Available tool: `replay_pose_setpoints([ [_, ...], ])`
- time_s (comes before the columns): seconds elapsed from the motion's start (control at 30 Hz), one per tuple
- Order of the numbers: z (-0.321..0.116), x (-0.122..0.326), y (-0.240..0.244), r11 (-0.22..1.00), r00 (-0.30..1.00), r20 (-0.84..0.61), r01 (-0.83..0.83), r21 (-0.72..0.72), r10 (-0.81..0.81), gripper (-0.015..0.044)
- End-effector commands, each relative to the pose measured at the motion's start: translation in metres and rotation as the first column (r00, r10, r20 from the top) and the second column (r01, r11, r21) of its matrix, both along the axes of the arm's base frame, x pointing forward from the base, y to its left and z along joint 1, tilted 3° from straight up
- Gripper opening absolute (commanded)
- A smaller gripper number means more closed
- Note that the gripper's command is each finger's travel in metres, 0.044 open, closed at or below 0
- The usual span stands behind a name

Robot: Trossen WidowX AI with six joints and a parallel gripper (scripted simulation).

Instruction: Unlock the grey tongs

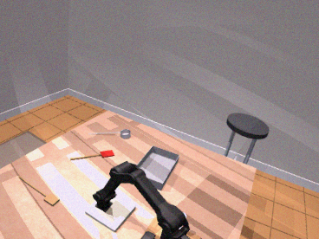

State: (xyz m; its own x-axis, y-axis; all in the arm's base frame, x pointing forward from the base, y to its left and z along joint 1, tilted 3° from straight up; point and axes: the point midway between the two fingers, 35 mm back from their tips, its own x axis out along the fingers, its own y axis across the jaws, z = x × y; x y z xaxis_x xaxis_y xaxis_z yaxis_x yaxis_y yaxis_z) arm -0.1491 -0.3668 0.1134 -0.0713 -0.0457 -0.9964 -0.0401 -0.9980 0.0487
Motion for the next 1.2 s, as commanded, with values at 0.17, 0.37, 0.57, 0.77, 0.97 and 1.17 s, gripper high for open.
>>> replay_pose_setpoints([
  [0.17,0.067,-0.077,0.014,1.000,1.000,-0.016,0.000,-0.019,-0.001,0.0440],
  [0.37,0.083,-0.095,0.024,1.000,1.000,-0.021,0.000,-0.022,0.000,0.0440],
  [0.57,0.083,-0.095,0.024,1.000,1.000,-0.021,0.000,-0.022,0.000,0.0440],
  [0.77,0.083,-0.095,0.024,1.000,1.000,-0.021,0.000,-0.022,0.000,0.0440],
  [0.97,0.083,-0.095,0.024,1.000,1.000,-0.021,0.000,-0.022,0.000,0.0440],
  [1.17,0.083,-0.095,0.024,1.000,1.000,-0.021,0.000,-0.022,0.000,0.0440],
])
